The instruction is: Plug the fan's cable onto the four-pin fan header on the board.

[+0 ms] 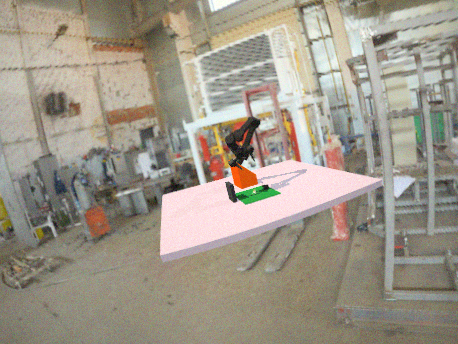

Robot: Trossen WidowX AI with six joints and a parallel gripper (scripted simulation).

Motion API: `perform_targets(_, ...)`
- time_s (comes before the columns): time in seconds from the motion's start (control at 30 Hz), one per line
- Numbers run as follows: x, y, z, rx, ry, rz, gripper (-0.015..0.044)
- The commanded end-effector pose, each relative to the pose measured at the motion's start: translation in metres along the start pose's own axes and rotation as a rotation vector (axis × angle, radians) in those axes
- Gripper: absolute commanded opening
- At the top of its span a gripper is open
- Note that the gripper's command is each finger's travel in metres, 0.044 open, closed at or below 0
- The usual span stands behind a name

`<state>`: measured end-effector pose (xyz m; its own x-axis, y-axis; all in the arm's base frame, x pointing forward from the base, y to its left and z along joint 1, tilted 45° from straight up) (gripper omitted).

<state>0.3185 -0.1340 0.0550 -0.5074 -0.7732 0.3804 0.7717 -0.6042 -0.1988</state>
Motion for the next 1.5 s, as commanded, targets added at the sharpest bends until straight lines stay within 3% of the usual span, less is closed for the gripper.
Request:
perform_targets(0.0,-0.044,-0.039,0.03,-0.789,-0.253,0.14,0.044)
perform_targets(0.37,-0.074,-0.081,0.048,-1.401,-0.578,0.119,0.044)
perform_targets(0.93,-0.074,-0.081,0.048,-1.41,-0.583,0.117,0.044)
perform_targets(1.2,-0.122,-0.099,0.017,-1.411,-0.583,0.119,0.044)
perform_targets(1.47,-0.125,-0.101,0.015,-1.411,-0.583,0.119,0.044)
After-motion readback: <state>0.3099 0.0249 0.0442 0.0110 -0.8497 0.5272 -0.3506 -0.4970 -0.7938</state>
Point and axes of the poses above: the point midway between the two fingers, 35 mm back from their tips, its own x axis back along the fingers, its own z axis across the jaws, y = z × x, the point moved 10 cm from there along x, back along the fingers, and after that the axes turned 15 degrees about -x, right-handed, at the moved point
